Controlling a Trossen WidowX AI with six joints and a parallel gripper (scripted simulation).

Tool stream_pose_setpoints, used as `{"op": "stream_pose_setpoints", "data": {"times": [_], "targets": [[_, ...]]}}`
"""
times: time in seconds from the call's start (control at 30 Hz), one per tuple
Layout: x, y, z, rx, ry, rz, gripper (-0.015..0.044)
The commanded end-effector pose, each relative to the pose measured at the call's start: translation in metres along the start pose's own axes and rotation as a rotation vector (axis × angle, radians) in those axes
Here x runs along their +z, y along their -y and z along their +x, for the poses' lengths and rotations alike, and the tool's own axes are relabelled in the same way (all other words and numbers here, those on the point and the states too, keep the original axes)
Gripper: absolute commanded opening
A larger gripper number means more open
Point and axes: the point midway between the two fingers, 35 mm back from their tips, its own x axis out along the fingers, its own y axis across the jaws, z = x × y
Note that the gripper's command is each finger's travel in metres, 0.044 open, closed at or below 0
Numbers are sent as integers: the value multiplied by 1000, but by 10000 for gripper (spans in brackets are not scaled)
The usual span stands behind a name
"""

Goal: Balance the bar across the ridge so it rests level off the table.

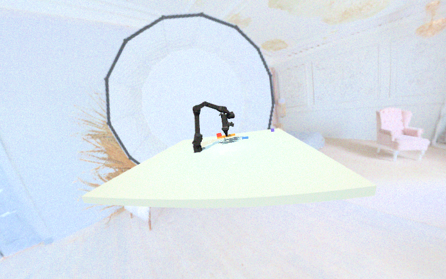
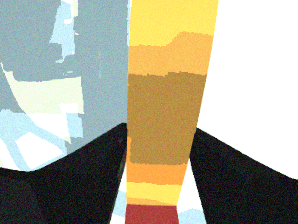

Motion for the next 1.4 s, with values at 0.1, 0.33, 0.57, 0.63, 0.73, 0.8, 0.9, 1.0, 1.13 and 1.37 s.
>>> {"op": "stream_pose_setpoints", "data": {"times": [0.1,0.33,0.57,0.63,0.73,0.8,0.9,1.0,1.13,1.37], "targets": [[0,0,1,4,-1,-2,0],[0,-1,1,4,-1,-2,0],[0,-1,2,4,-1,-2,0],[0,-1,2,4,-1,-2,0],[0,-1,2,4,-1,-2,0],[0,-1,3,4,-1,-2,0],[0,-1,3,4,-1,-2,0],[0,-1,3,4,-1,-2,0],[0,-1,3,4,-1,-2,0],[0,-1,4,4,-1,-2,0]]}}
